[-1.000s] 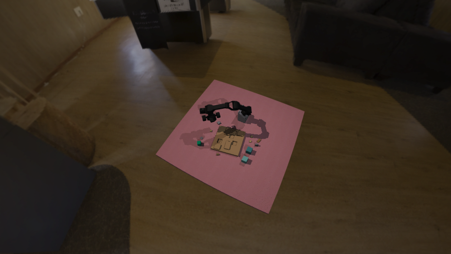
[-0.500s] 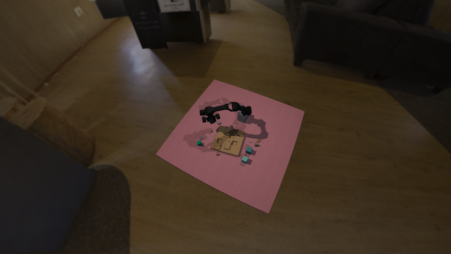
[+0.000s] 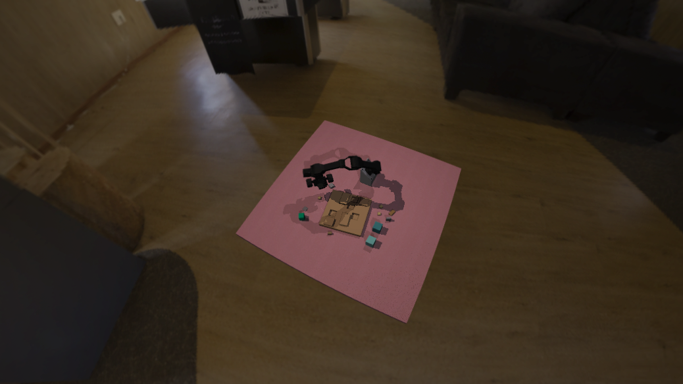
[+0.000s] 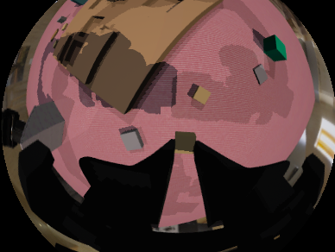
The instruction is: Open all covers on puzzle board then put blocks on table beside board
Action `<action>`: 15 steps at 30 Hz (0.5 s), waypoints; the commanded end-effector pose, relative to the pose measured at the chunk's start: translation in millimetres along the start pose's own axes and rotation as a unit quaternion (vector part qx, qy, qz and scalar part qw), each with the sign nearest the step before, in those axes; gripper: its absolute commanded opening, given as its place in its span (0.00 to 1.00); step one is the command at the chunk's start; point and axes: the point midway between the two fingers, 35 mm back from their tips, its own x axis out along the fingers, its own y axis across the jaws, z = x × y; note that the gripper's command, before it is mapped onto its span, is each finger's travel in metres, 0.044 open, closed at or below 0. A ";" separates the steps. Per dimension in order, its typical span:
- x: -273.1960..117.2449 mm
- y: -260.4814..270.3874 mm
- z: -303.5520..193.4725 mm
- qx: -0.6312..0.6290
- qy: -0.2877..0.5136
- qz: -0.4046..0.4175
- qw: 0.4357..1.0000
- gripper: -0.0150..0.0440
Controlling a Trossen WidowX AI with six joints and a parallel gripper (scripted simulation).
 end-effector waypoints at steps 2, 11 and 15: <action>11.6 2.5 0.2 0.003 -0.001 0.006 1.000 0.39; 26.4 3.3 0.2 0.003 -0.002 0.006 1.000 0.39; 32.9 3.9 0.2 0.003 -0.002 0.006 1.000 0.39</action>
